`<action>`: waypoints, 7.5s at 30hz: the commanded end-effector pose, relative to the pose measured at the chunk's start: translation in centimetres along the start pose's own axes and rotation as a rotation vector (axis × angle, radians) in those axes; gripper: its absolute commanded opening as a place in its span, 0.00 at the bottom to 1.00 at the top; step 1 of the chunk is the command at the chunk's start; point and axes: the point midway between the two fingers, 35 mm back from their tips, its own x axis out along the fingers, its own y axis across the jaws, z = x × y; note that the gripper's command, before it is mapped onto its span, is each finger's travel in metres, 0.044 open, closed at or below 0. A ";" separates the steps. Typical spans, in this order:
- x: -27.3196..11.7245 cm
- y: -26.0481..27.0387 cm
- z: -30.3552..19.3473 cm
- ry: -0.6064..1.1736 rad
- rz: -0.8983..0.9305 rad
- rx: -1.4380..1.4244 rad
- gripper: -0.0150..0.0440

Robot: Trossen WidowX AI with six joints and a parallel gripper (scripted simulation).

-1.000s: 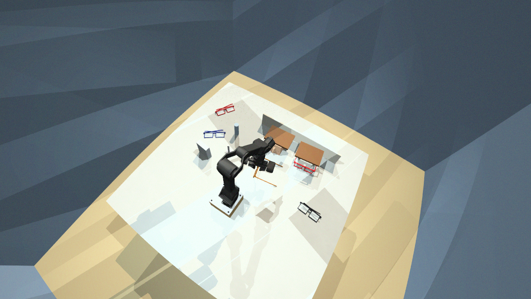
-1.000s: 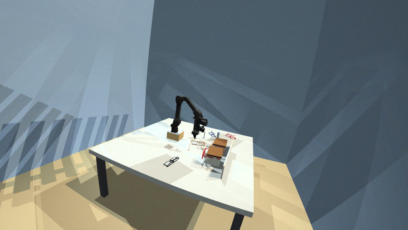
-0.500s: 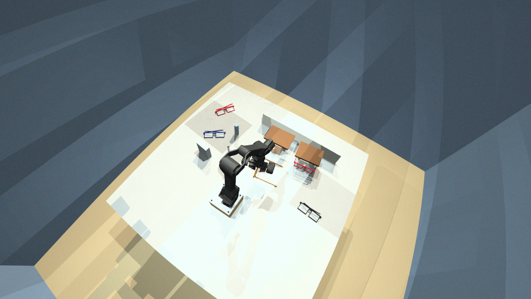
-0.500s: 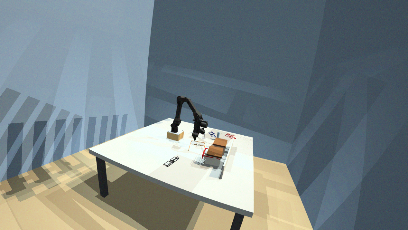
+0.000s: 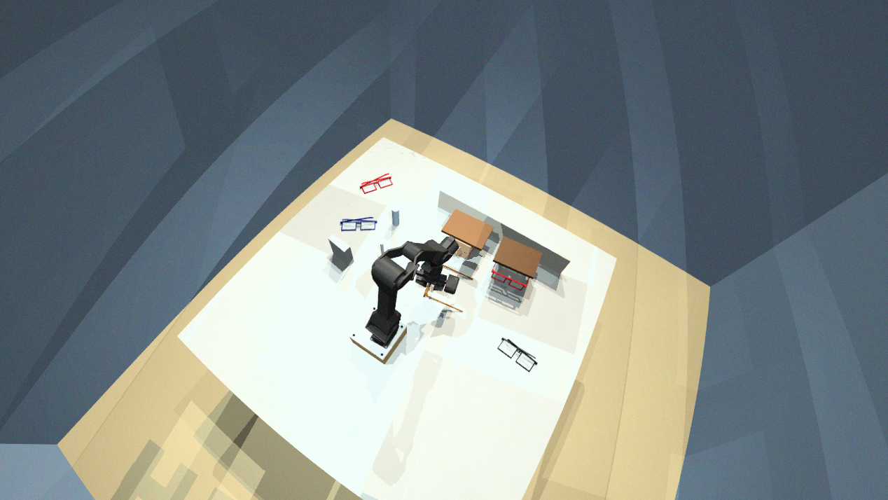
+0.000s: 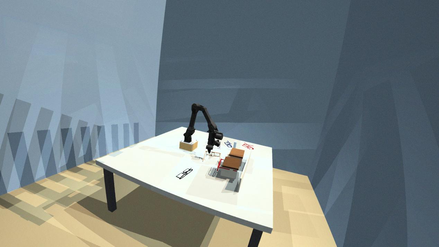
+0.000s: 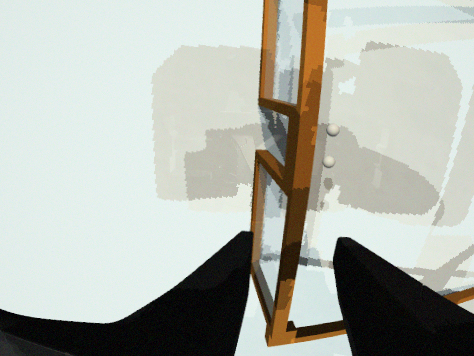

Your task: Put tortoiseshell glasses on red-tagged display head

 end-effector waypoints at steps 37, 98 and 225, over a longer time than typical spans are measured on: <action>-0.7 0.0 0.1 0.002 0.000 0.001 0.25; -13.2 -11.6 -1.6 -0.332 0.024 -0.919 0.25; -7.7 -5.9 -0.2 -0.006 -0.015 -1.396 0.25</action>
